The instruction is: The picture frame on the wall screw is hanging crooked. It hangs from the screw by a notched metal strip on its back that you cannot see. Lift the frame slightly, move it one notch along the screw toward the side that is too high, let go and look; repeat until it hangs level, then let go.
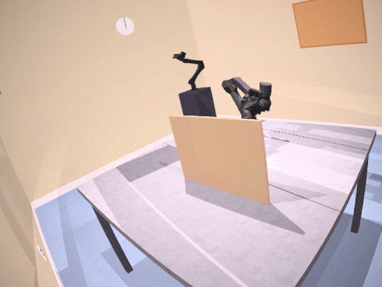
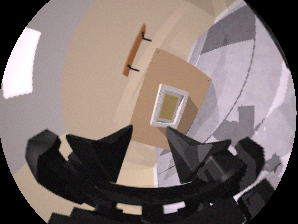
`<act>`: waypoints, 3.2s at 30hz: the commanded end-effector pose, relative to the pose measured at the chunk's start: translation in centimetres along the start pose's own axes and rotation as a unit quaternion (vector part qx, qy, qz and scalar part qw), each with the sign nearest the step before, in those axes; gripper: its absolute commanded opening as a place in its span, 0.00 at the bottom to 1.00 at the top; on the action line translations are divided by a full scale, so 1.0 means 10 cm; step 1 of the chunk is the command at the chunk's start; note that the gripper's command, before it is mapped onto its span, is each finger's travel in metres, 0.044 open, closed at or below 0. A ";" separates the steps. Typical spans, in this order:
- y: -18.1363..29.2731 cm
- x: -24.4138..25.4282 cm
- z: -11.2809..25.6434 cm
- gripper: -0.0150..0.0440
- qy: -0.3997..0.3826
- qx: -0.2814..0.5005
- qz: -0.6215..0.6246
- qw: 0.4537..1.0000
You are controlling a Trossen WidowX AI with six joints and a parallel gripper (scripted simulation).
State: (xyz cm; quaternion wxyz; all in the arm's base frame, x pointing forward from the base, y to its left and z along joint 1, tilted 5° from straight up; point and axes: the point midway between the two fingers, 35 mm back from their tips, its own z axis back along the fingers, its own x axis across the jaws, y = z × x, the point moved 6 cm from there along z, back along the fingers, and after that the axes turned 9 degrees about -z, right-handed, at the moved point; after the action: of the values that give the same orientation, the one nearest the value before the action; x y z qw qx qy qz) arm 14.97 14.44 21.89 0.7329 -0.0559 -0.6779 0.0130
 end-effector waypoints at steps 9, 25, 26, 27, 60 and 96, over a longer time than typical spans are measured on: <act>-0.01 0.00 0.00 0.69 0.000 -0.003 -0.003 1.000; -0.01 0.00 0.00 0.69 0.000 -0.003 -0.003 1.000; -0.01 0.00 0.00 0.69 0.000 -0.003 -0.003 1.000; -0.01 0.00 0.00 0.69 0.000 -0.003 -0.003 1.000; 0.01 -0.22 -0.40 0.69 0.004 -0.006 -0.046 0.999; -0.06 -0.36 -1.40 0.69 -0.008 -0.003 -0.078 0.997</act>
State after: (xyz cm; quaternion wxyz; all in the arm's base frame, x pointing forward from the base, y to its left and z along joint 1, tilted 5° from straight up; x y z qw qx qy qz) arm 26.96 12.91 17.79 0.7247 -0.0030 -0.6870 -0.0522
